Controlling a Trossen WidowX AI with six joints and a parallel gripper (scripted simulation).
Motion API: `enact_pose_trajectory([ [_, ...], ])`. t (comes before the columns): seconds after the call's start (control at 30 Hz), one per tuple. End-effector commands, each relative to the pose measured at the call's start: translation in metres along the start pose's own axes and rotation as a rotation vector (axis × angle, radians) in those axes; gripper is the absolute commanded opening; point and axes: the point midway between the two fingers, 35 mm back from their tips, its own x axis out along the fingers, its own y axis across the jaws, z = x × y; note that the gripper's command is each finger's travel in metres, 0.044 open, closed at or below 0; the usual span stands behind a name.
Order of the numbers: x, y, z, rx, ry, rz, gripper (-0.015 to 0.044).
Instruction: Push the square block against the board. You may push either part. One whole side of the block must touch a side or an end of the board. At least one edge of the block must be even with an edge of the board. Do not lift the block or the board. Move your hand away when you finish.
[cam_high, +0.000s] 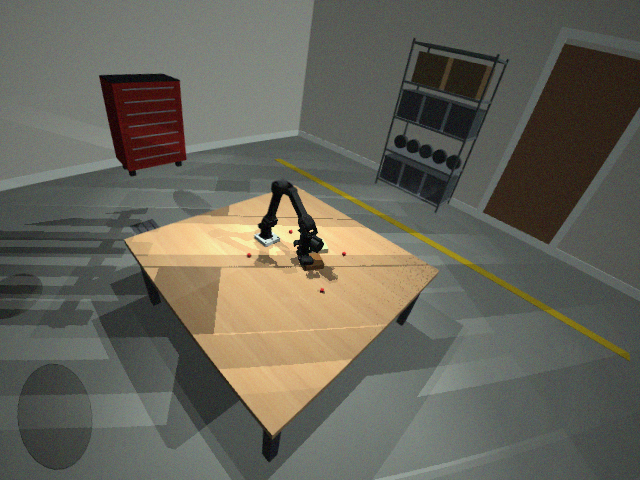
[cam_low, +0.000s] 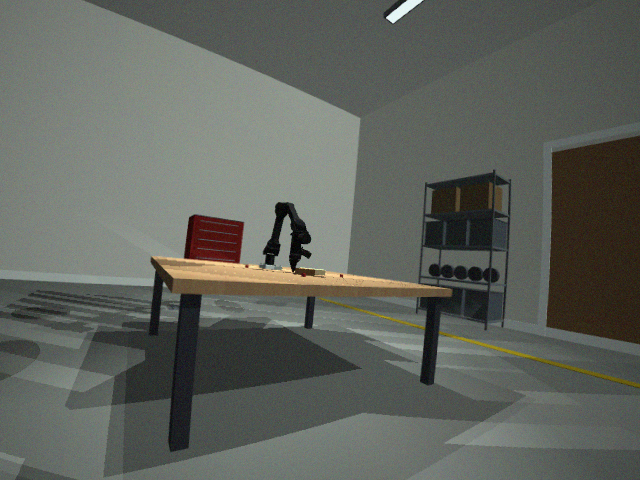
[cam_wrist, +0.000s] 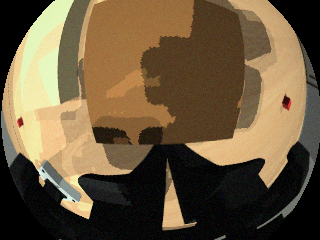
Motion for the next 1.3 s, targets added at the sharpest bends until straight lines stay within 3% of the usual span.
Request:
enact_pose_trajectory([
  [0.0, -0.001, -0.001, 0.007, 0.001, -0.008, -0.004, 0.0],
  [0.37, -0.001, 0.0, 0.013, 0.001, -0.008, -0.004, 0.0],
  [1.27, -0.001, 0.001, -0.031, 0.001, -0.005, -0.004, 0.0],
])
